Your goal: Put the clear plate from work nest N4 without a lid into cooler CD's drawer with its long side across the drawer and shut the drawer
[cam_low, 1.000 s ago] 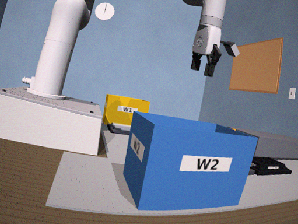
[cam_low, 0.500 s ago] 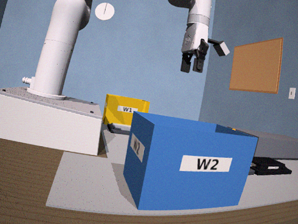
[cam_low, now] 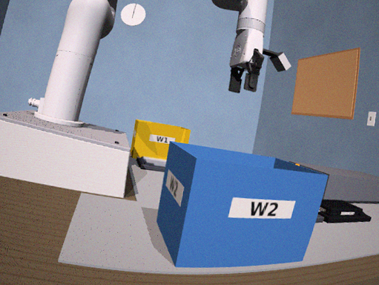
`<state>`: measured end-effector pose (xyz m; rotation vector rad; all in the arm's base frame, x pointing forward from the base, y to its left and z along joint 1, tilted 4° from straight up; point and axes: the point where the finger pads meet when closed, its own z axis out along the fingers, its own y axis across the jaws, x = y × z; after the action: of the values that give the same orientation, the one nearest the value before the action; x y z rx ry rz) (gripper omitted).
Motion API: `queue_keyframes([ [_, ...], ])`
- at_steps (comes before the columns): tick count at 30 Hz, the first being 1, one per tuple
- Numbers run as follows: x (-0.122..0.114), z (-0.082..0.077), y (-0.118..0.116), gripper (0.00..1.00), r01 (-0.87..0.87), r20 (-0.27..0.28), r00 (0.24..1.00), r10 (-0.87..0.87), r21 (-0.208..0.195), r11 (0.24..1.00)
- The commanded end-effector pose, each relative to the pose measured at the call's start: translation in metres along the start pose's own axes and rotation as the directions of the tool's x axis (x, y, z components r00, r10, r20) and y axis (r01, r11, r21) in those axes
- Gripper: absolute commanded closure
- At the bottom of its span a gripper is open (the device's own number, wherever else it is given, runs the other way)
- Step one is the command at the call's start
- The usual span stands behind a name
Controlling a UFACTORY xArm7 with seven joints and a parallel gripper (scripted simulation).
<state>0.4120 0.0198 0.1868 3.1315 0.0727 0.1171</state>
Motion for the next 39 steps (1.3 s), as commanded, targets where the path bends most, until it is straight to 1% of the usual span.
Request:
queue_keyframes([
  [1, 0.005, 0.005, 0.013, 0.00, 0.011, -0.004, 1.000, -0.011, 0.000, 1.000],
  [9, 0.015, 0.023, 0.047, 0.00, 0.011, -0.004, 1.000, -0.011, -0.001, 1.000],
  [11, 0.015, 0.023, 0.047, 0.00, 0.011, -0.004, 1.000, -0.011, -0.001, 1.000],
  [26, 0.034, 0.056, 0.112, 0.00, 0.010, -0.004, 1.000, -0.010, -0.001, 1.000],
  [28, 0.034, 0.056, 0.112, 0.00, 0.010, -0.004, 1.000, -0.010, -0.001, 1.000],
  [39, 0.048, 0.080, 0.159, 0.00, 0.010, -0.004, 1.000, -0.010, -0.002, 1.000],
])
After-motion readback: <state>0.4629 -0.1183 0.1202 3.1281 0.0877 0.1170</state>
